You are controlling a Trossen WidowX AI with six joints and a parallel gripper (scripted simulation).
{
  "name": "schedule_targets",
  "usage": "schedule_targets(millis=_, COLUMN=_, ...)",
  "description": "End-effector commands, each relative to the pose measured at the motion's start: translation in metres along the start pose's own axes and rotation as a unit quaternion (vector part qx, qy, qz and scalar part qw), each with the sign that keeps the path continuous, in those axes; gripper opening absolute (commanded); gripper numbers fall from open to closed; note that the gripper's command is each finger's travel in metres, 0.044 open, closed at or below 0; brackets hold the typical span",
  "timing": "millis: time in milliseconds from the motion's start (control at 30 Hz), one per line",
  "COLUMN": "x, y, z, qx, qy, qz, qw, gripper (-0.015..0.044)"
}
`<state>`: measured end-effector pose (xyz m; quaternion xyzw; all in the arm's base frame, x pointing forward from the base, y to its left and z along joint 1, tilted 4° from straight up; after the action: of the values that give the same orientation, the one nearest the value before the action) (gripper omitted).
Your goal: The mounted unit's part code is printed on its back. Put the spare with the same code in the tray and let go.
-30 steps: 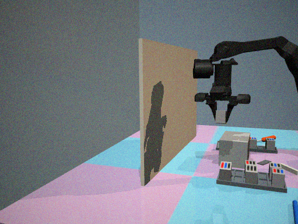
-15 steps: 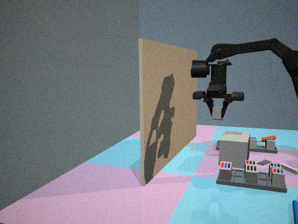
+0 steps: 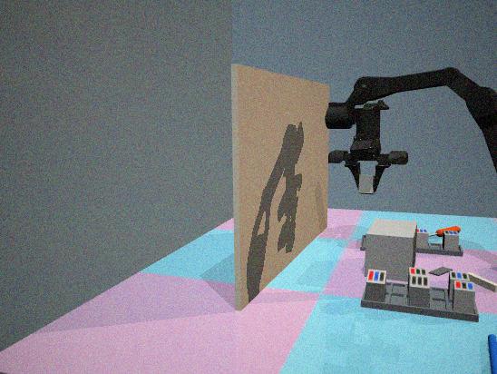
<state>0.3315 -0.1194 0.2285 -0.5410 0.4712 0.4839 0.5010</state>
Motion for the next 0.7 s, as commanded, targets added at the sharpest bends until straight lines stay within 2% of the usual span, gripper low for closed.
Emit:
schedule_targets(millis=0, x=0.002, y=0.006, z=-0.022, qx=-0.001, qy=-0.003, qz=0.003, qw=1.000, gripper=0.0000)
schedule_targets(millis=500, x=0.001, y=0.044, z=-0.099, qx=-0.030, qy=-0.004, qz=-0.004, qw=1.000, gripper=0.0000)
schedule_targets(millis=667, x=0.001, y=0.048, z=-0.106, qx=-0.036, qy=-0.004, qz=-0.005, qw=0.999, gripper=0.0000)
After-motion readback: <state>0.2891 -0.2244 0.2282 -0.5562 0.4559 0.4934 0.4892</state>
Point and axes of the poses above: the point midway between the two fingers, 35 mm back from their tips, its own x axis out along the fingers, its own y axis across the jaws, z = x × y, the point moved 3 cm from there along -x, back along the fingers, and after that the axes turned 15 degrees about -x, right-handed, at the moved point
